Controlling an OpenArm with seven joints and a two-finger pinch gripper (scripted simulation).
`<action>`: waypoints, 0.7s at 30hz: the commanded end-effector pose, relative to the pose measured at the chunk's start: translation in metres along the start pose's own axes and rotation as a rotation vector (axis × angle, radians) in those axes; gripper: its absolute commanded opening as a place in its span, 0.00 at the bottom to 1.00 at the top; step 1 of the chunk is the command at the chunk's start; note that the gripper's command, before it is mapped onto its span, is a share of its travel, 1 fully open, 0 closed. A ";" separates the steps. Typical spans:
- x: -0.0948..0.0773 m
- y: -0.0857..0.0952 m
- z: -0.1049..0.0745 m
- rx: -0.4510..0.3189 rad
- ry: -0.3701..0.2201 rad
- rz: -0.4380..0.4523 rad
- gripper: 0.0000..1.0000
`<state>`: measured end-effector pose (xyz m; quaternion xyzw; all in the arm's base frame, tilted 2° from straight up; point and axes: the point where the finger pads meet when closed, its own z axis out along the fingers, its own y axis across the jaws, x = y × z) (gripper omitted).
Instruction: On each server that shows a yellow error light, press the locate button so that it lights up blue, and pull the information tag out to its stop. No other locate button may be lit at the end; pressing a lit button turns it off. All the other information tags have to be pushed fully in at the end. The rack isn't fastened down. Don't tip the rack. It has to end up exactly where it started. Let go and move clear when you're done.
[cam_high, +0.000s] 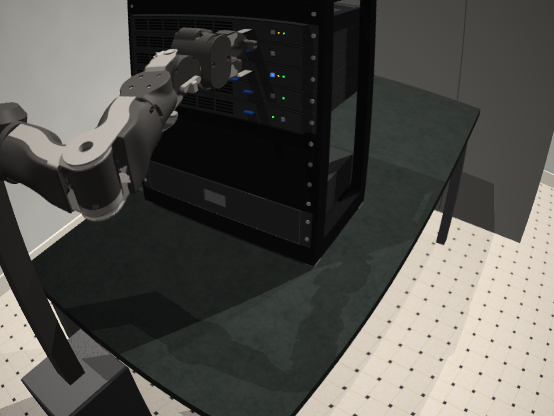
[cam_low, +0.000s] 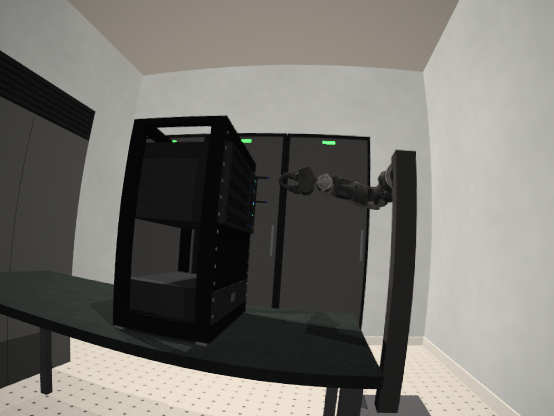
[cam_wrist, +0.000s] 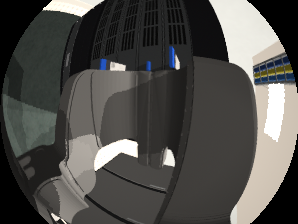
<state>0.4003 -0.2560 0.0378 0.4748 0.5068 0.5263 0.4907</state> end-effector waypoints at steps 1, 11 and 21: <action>-0.001 0.001 0.003 0.000 -0.001 -0.005 0.00; -0.002 0.001 0.055 0.002 -0.002 -0.004 0.00; -0.002 0.001 0.082 0.002 -0.002 -0.003 0.00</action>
